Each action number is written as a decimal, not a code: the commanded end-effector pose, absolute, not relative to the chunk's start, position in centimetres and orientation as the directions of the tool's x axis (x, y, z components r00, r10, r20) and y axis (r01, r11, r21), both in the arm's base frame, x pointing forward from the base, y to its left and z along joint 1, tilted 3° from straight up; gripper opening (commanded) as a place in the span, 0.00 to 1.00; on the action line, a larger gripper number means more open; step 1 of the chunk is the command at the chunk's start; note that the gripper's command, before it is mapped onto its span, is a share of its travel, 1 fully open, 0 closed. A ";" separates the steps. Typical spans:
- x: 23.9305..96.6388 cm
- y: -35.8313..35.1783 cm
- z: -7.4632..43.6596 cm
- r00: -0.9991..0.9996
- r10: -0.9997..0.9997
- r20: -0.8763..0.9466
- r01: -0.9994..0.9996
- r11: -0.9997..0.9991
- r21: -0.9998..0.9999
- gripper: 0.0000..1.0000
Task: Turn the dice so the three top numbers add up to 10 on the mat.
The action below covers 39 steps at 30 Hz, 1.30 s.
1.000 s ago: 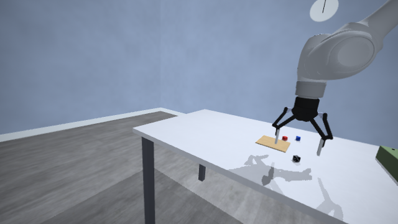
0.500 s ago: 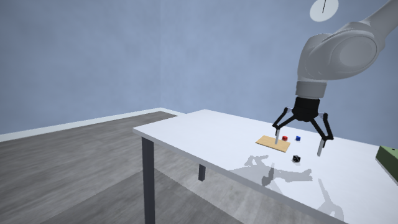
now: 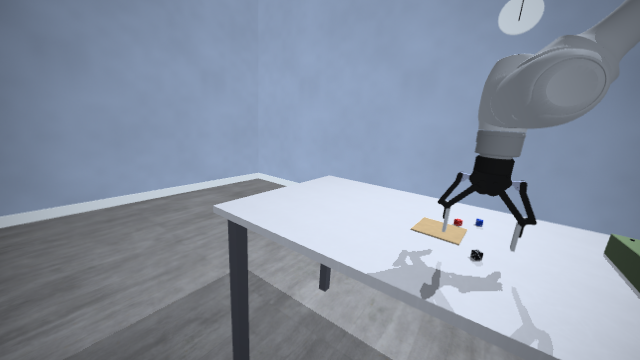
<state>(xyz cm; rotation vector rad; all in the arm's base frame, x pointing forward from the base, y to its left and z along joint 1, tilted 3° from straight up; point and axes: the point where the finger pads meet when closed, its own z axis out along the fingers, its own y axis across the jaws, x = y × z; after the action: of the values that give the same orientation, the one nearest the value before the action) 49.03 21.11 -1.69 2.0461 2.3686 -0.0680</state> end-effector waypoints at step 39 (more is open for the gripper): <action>49.2 21.5 7.7 -0.146 0.989 -0.036 0.989 0.145 -0.026 1.00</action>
<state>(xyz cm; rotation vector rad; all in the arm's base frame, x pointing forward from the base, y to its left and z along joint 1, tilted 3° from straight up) 49.21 21.48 7.48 2.0461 2.3685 -0.0677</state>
